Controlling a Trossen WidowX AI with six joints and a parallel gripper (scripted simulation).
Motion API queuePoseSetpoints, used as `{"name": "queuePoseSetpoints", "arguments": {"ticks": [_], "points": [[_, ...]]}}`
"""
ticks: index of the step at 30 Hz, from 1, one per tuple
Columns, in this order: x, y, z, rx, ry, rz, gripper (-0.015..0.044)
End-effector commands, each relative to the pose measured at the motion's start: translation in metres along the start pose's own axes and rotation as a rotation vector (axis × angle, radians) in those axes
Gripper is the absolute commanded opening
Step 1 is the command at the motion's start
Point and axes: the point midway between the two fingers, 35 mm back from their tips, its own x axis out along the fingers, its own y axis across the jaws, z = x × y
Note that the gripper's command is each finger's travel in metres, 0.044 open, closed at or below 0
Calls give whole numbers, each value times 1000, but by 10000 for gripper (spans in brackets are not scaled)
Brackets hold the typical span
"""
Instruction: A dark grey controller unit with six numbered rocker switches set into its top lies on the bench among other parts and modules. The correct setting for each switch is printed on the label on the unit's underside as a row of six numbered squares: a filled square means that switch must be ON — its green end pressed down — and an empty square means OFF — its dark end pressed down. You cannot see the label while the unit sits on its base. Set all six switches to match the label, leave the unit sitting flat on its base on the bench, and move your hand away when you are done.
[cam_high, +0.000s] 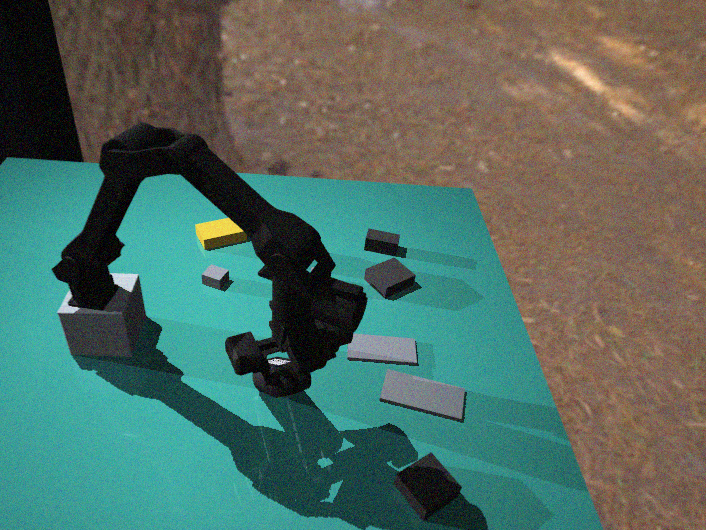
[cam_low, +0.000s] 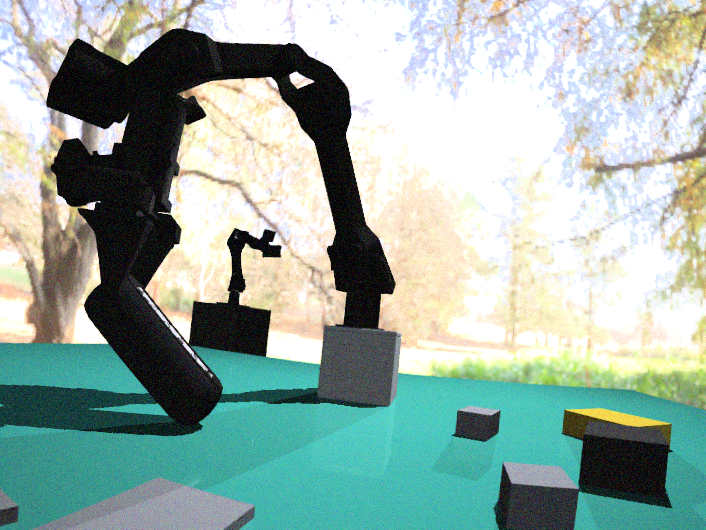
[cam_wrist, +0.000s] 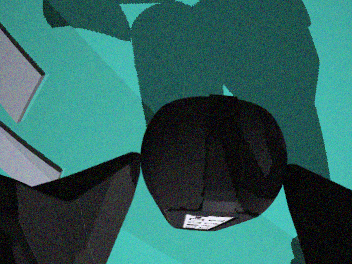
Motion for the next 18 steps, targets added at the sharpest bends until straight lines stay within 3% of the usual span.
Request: {"name": "queuePoseSetpoints", "arguments": {"ticks": [1, 18], "points": [[-3, 0, -6, 1, 8, 2, 336], [-10, 0, -19, 1, 9, 2, 336]]}}
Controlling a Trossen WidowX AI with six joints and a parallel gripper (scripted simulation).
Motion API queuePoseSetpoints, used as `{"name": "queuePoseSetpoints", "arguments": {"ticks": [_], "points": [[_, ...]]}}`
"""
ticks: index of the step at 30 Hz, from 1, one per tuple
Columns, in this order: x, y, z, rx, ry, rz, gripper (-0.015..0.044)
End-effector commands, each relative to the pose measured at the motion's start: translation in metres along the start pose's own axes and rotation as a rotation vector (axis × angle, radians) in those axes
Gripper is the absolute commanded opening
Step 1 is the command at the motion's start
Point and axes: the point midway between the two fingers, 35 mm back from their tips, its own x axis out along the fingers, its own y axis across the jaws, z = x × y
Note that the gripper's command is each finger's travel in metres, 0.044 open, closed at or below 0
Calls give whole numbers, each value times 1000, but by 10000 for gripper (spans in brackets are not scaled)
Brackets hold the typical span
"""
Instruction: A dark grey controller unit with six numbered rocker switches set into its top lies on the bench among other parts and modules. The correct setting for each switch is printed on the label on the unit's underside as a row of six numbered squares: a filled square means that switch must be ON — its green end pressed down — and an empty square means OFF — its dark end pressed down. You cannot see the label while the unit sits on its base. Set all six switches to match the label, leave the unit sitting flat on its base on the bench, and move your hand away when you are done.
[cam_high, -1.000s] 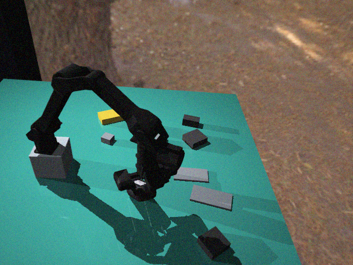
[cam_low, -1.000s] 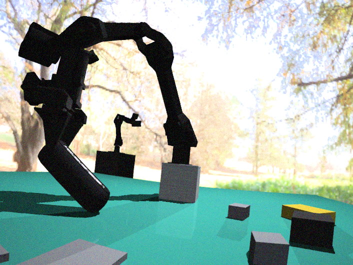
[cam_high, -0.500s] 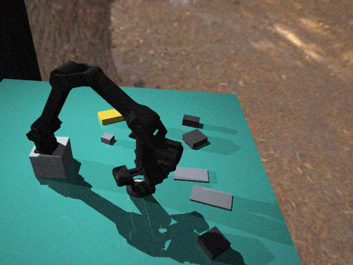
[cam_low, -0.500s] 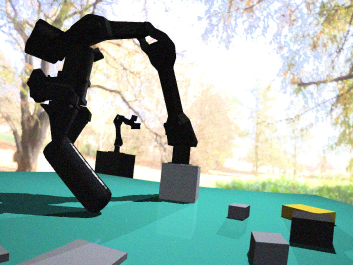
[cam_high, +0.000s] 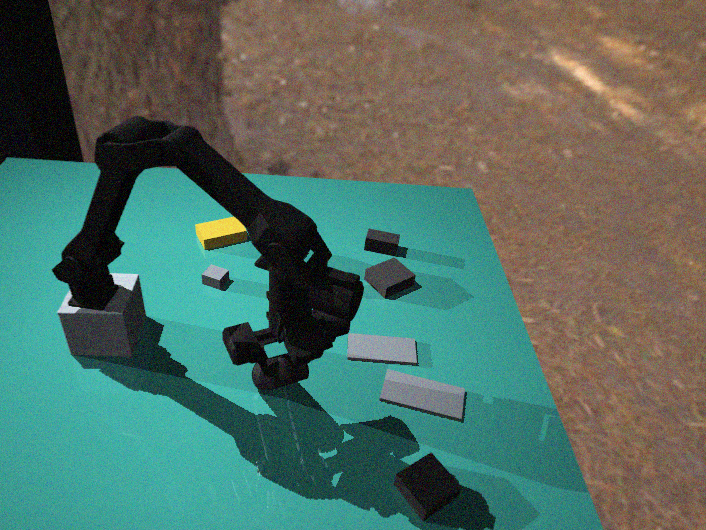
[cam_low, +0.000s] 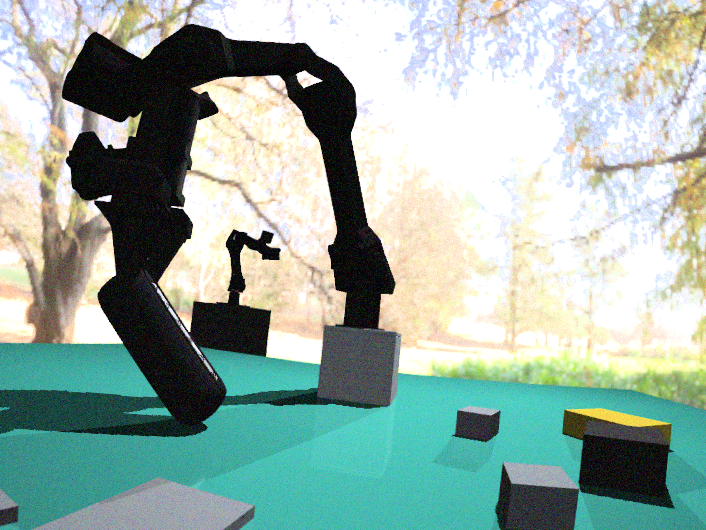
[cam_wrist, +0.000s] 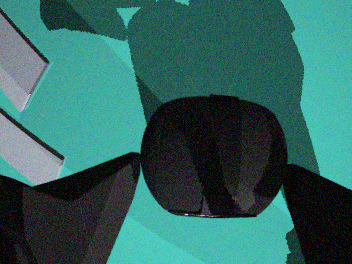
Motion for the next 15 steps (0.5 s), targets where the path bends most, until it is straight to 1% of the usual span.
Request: {"name": "queuePoseSetpoints", "arguments": {"ticks": [1, 15], "points": [[-2, 0, -7, 1, 9, 1, 336], [-6, 0, -17, 1, 10, 1, 336]]}}
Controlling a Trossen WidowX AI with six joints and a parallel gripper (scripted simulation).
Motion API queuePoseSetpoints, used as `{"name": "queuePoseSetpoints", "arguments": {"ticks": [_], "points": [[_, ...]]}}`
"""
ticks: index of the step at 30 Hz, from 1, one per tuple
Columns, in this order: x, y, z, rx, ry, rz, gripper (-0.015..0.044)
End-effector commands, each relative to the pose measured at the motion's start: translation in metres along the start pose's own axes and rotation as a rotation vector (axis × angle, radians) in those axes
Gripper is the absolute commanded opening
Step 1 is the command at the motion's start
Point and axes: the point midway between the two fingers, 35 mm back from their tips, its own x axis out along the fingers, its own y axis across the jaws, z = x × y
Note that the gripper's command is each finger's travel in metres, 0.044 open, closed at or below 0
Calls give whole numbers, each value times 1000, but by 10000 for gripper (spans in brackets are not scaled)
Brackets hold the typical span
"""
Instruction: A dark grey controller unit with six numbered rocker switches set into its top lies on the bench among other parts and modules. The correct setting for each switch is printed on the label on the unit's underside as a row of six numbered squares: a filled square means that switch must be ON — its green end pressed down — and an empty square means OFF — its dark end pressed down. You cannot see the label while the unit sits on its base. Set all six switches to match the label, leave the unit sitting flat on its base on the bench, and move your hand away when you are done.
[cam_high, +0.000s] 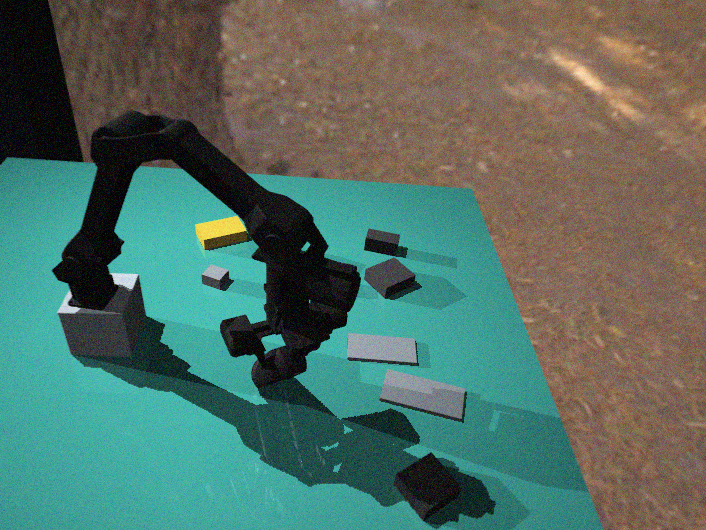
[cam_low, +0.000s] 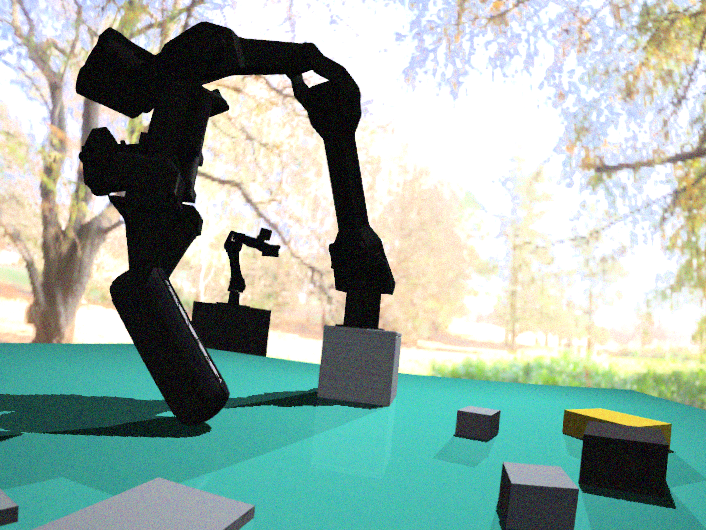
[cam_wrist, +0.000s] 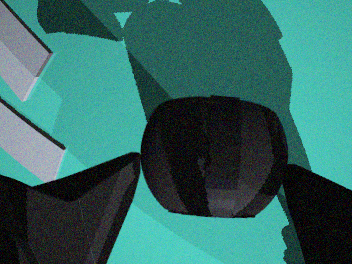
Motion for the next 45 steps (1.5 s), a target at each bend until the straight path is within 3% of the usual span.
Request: {"name": "queuePoseSetpoints", "arguments": {"ticks": [1, 45], "points": [[-1, 0, -7, 0, 10, 1, 336], [-9, 0, -42, 0, 13, 1, 336]]}}
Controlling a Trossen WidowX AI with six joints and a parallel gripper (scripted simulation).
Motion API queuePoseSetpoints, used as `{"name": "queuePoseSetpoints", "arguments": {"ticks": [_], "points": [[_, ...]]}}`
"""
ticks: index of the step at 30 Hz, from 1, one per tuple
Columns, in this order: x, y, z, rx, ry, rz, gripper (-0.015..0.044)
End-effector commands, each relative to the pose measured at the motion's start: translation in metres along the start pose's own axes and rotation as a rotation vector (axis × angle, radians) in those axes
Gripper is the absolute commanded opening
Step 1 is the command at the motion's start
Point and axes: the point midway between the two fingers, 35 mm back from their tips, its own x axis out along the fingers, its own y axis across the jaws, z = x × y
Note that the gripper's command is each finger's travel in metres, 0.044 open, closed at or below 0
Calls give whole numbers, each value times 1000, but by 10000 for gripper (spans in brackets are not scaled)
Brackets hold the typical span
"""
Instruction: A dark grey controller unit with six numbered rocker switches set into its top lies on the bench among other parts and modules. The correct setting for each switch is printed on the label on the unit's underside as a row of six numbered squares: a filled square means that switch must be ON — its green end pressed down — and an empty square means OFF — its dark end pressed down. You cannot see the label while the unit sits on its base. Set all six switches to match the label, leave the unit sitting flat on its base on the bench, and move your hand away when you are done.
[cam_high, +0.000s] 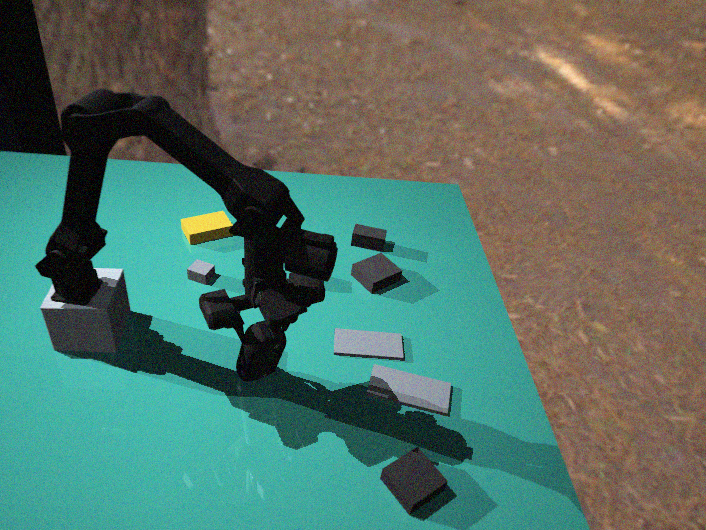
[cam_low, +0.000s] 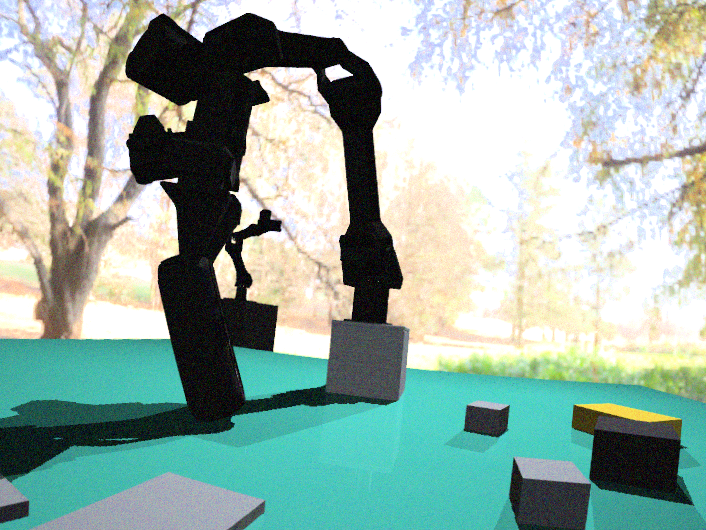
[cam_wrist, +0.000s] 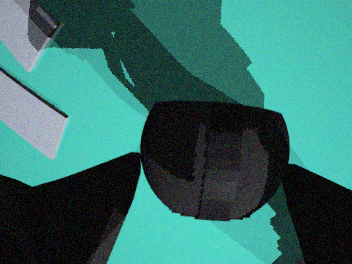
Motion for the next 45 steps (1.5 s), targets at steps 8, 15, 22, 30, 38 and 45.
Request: {"name": "queuePoseSetpoints", "arguments": {"ticks": [8, 15, 22, 30, 38, 45], "points": [[1, 0, -12, 0, 14, -1, 336], [1, 0, -18, 0, 14, -1, 336], [0, 0, -24, 0, 15, -1, 336], [0, 0, -30, 0, 15, -1, 336], [1, 0, -37, 0, 16, -1, 336], [1, 0, -42, 0, 16, -1, 337]]}}
